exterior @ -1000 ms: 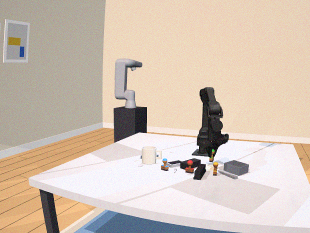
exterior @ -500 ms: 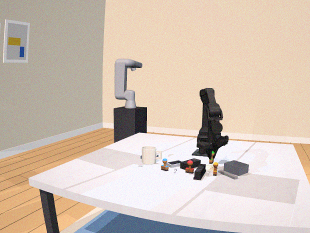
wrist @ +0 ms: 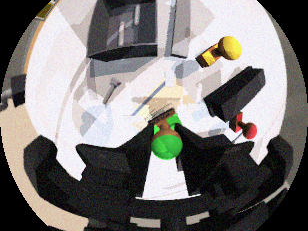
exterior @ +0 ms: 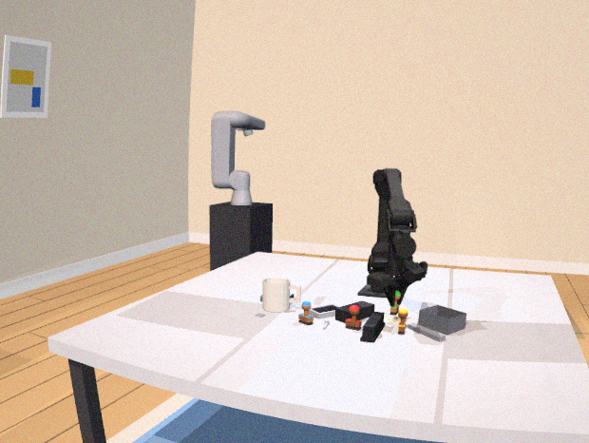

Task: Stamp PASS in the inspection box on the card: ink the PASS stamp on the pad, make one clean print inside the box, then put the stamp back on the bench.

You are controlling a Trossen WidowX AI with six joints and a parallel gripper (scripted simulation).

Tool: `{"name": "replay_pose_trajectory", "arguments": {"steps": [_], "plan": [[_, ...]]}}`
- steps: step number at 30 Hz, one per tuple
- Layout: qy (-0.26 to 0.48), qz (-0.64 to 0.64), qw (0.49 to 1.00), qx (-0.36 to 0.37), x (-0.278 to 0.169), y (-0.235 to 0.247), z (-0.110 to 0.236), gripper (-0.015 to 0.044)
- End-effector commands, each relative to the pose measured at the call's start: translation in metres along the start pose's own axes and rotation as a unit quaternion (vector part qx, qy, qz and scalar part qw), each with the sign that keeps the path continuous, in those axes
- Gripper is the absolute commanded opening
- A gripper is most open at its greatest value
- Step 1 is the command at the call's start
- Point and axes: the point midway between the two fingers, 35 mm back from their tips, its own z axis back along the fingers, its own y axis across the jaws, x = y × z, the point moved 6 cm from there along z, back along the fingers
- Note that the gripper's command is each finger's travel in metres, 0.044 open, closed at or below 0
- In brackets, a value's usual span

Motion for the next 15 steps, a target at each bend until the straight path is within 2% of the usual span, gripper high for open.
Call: {"name": "replay_pose_trajectory", "arguments": {"steps": [1,15], "plan": [[0.001,0.003,1.0,0.003,-0.0013,0.001,-0.0041,0.0],[0.0,0.003,1.0,0.003,-0.0025,0.0016,-0.0121,0.0]]}}
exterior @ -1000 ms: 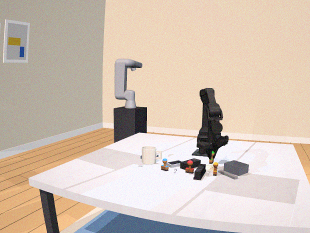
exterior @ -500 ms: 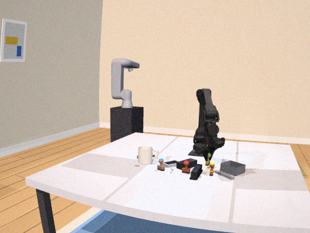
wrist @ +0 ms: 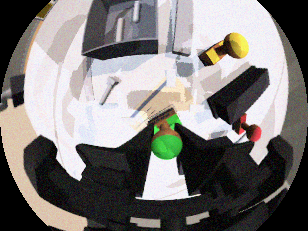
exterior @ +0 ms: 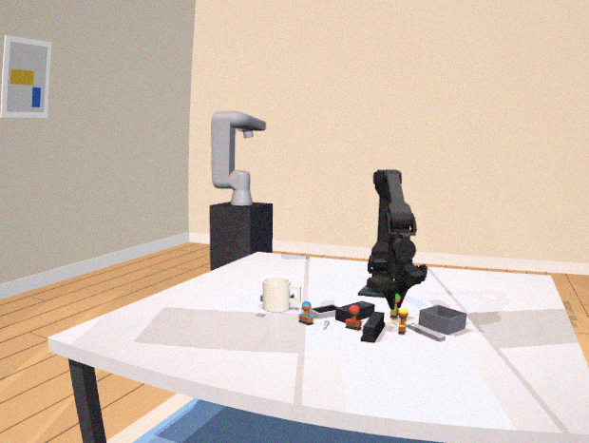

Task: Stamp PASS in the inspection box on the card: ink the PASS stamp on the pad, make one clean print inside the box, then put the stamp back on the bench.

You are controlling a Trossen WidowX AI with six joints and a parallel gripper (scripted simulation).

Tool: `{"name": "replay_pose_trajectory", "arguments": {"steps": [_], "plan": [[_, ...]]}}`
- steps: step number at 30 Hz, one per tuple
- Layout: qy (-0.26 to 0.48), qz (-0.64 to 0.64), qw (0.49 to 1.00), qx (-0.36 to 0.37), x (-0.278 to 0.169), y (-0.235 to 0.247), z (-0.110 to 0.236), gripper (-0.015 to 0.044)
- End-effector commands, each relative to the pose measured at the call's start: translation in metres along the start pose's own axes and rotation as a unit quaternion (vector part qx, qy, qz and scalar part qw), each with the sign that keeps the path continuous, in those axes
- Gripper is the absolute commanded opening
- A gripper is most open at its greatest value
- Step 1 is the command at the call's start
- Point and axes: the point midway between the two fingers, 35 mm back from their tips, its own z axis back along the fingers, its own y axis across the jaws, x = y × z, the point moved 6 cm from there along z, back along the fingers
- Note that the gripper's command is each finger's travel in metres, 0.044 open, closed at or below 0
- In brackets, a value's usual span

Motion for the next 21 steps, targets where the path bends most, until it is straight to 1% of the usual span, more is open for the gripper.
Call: {"name": "replay_pose_trajectory", "arguments": {"steps": [1,21], "plan": [[0.001,0.003,1.0,0.003,-0.0012,0.001,-0.0026,0.0],[0.001,0.003,1.0,0.002,-0.0012,0.0011,-0.0055,0.0]]}}
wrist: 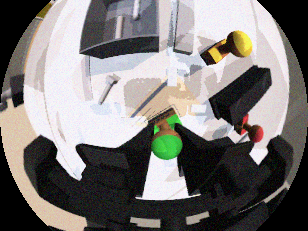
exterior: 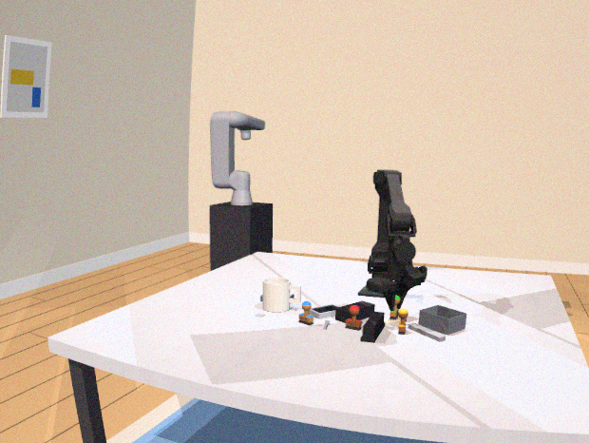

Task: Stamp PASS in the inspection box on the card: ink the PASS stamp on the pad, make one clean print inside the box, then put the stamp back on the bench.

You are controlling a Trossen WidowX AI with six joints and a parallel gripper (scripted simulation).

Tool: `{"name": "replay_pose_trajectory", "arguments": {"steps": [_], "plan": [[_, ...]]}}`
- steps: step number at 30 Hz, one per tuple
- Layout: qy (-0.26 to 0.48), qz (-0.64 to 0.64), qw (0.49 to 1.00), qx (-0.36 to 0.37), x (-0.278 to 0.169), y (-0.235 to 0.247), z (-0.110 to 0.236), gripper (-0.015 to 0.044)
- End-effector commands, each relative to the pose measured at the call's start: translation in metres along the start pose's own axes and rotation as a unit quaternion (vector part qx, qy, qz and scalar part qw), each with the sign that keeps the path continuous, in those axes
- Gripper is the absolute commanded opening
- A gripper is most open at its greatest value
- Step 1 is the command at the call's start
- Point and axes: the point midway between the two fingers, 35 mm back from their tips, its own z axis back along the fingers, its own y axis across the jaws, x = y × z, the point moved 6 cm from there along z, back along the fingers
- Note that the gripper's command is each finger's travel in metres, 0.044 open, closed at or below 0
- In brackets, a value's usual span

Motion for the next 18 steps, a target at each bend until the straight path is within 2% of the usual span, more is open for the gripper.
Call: {"name": "replay_pose_trajectory", "arguments": {"steps": [1,18], "plan": [[0.0,0.003,1.0,0.001,-0.0002,0.0004,-0.0016,0.0],[0.0,0.003,1.0,0.001,-0.0002,0.0004,-0.0036,0.0]]}}
